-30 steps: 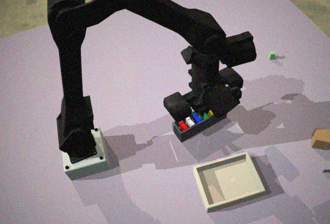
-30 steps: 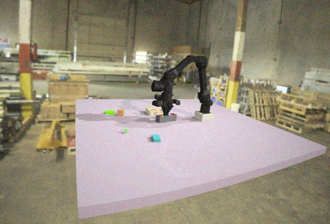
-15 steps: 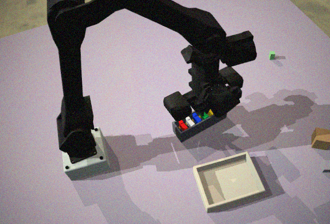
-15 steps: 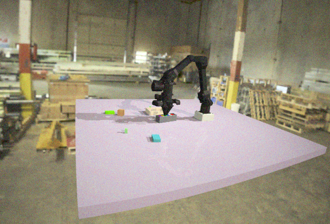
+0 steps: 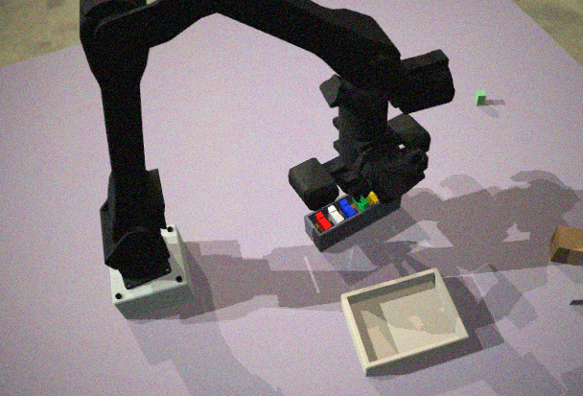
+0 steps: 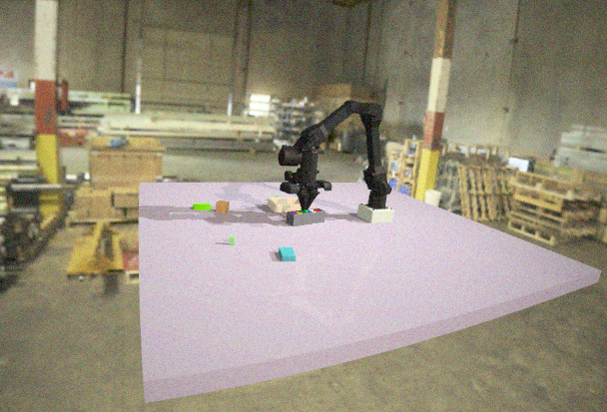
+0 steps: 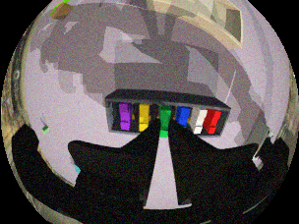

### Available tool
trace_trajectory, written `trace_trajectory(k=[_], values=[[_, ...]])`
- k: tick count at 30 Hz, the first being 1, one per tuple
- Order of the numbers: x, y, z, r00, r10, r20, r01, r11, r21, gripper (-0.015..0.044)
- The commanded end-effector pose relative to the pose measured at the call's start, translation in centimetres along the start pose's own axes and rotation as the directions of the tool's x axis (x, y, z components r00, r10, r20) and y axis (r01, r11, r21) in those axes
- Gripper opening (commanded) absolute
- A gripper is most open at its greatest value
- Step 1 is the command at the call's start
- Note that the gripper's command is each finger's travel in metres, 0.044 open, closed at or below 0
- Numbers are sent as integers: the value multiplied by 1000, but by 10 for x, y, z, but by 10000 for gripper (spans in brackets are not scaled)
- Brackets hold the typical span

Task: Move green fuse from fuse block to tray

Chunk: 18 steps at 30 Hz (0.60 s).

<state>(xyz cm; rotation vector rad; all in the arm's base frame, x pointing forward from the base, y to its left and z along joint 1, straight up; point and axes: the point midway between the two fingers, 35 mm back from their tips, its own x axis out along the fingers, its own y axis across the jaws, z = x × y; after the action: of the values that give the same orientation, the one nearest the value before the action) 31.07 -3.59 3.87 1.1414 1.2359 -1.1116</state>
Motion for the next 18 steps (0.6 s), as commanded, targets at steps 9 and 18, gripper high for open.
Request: trace_trajectory(k=[9, 18], values=[[-7, 1, 0, 1000, 2, 2, -2, 1000, 1, 0], [-11, 1, 0, 1000, 2, 2, -2, 1000, 1, 0]])
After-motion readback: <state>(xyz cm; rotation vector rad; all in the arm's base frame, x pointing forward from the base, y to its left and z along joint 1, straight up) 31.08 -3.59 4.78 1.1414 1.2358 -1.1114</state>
